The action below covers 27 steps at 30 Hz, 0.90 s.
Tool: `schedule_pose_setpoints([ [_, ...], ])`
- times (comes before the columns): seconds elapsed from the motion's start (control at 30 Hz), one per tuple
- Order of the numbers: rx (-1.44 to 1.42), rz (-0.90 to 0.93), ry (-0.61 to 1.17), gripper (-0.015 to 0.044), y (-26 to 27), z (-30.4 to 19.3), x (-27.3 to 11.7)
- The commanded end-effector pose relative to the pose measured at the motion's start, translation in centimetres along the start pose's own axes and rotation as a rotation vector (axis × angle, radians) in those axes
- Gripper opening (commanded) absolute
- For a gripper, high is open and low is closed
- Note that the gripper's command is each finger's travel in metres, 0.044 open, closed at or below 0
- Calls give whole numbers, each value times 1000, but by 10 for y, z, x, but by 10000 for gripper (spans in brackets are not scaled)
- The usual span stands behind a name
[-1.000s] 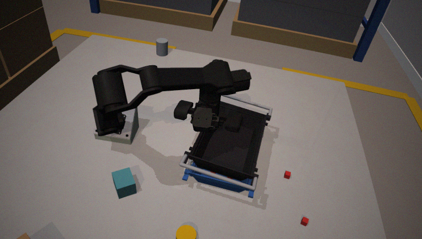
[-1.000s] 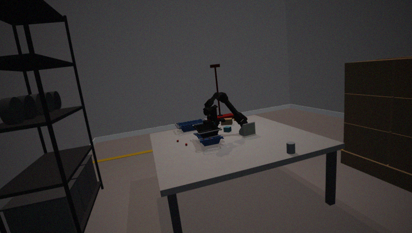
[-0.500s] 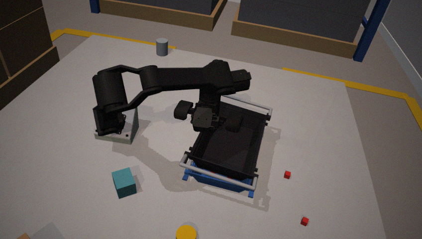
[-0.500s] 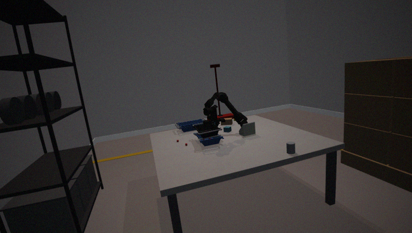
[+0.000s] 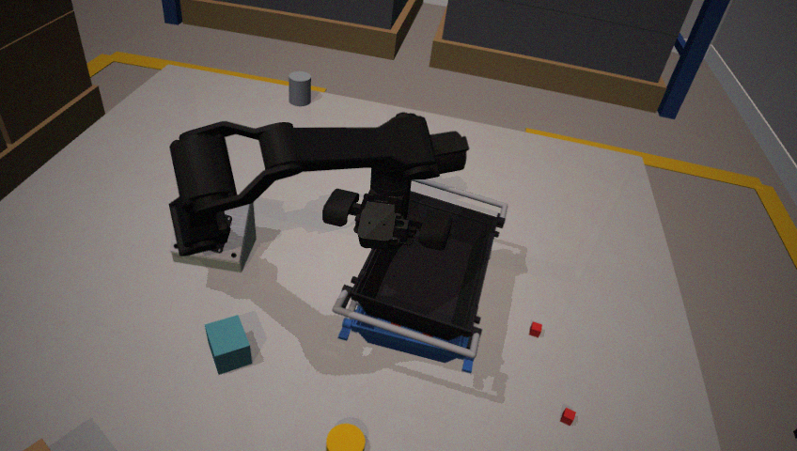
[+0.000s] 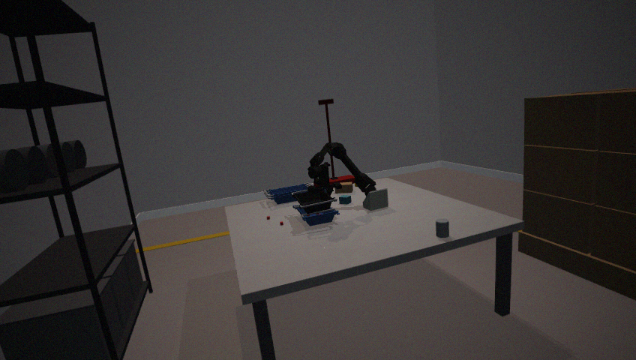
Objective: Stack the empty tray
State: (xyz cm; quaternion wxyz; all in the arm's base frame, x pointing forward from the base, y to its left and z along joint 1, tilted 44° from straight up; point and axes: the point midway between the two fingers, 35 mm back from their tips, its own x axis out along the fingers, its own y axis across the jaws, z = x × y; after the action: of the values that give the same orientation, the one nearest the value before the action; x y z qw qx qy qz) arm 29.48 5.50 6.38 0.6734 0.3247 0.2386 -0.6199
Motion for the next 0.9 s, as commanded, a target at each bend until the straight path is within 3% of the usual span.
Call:
schedule_pose_setpoints([
  [0.0, -21, -25, 2, 117, -5, -2, 4],
  [0.73, -21, -25, 2, 440, -5, -2, 4],
  [0.87, -16, -20, -1, 440, -4, -2, 4],
])
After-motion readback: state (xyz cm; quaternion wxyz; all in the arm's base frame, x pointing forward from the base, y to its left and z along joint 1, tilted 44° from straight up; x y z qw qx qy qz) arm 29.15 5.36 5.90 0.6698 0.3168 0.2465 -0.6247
